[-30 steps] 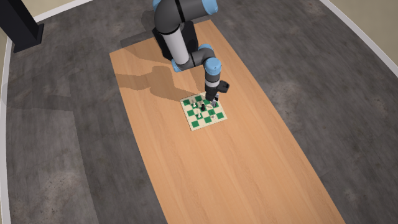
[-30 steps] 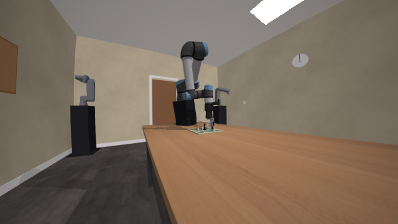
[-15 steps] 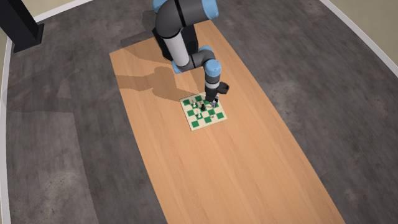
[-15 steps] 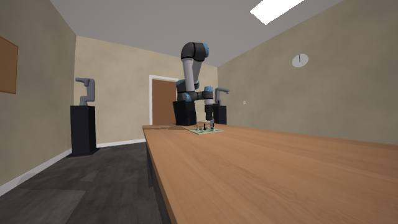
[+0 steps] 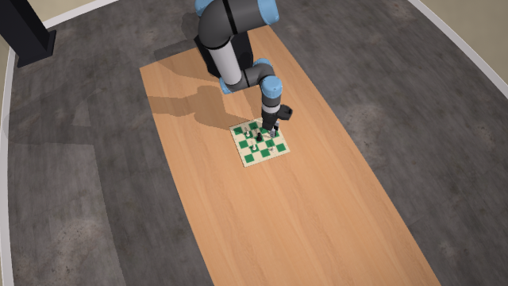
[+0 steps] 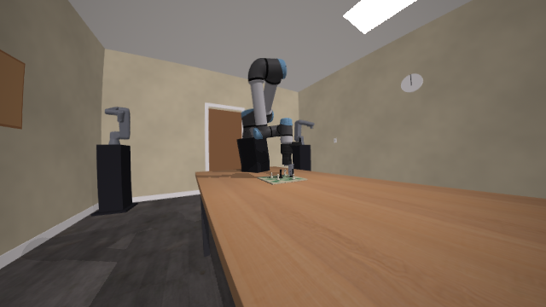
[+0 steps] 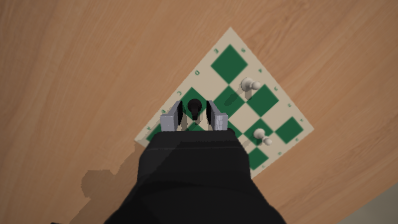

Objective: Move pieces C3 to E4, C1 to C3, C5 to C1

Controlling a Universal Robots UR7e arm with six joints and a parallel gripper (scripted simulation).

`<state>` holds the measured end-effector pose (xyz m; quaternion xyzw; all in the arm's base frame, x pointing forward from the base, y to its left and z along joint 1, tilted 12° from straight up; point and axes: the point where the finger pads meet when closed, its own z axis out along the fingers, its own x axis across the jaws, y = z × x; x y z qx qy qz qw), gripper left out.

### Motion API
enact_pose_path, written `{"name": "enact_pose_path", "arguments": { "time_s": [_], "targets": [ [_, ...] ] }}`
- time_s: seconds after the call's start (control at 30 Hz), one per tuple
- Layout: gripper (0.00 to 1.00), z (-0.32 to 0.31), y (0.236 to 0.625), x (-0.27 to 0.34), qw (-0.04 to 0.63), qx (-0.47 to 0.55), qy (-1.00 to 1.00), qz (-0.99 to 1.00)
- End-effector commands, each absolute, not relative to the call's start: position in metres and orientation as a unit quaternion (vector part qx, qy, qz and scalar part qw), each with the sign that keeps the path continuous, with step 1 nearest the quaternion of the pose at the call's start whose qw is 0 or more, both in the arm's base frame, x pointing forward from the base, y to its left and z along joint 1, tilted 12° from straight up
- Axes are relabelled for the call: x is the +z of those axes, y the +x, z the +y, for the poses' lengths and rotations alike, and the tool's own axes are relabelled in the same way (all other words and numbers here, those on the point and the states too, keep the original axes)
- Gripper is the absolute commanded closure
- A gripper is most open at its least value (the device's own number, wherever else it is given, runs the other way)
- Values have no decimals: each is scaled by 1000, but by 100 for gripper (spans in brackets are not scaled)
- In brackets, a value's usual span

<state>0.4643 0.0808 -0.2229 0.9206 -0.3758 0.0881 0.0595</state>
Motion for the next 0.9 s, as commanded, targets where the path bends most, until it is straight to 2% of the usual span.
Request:
{"name": "enact_pose_path", "arguments": {
  "time_s": [0.0,0.47,0.5,0.87],
  "targets": [
    [27,81,465,-222,59,89,921,-376],
    [27,81,465,-222,59,89,921,-376],
    [100,81,465,-222,59,89,921,-376],
    [100,81,465,-222,59,89,921,-376]
  ]
}}
